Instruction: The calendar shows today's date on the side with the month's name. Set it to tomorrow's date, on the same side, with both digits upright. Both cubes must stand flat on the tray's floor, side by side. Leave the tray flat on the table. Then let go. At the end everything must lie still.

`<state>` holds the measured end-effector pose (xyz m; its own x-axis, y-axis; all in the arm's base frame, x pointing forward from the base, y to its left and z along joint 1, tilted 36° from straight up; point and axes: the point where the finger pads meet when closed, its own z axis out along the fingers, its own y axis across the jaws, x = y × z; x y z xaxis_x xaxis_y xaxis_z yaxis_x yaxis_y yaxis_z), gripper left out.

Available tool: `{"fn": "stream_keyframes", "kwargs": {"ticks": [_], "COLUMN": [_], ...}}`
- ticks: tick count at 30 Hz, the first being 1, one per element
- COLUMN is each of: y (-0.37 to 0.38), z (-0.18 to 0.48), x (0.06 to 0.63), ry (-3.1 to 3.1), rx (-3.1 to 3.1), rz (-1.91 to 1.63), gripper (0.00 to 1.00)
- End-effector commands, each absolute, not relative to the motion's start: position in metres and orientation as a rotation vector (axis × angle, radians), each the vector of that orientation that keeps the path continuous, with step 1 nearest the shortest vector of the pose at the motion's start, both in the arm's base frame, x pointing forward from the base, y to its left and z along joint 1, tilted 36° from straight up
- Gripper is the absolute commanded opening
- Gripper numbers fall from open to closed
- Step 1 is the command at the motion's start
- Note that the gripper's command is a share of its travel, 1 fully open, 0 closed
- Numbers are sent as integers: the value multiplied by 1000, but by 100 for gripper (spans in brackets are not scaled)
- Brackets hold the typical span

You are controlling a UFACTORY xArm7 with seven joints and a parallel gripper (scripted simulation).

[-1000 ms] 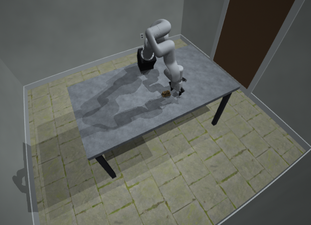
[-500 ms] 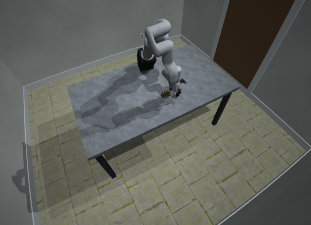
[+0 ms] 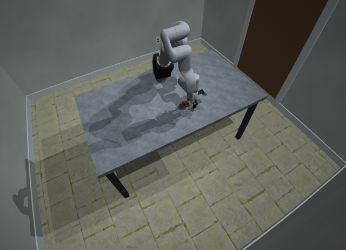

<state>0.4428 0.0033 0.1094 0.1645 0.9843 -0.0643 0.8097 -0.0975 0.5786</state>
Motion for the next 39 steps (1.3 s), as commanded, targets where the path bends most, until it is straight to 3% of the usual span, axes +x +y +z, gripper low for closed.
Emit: {"fn": "stream_keyframes", "kwargs": {"ticks": [1, 39], "y": [0, -47], "z": [110, 112], "x": [443, 433], "ry": [1528, 956], "rx": [2102, 2508], "rz": [547, 723], "gripper": [100, 100]}}
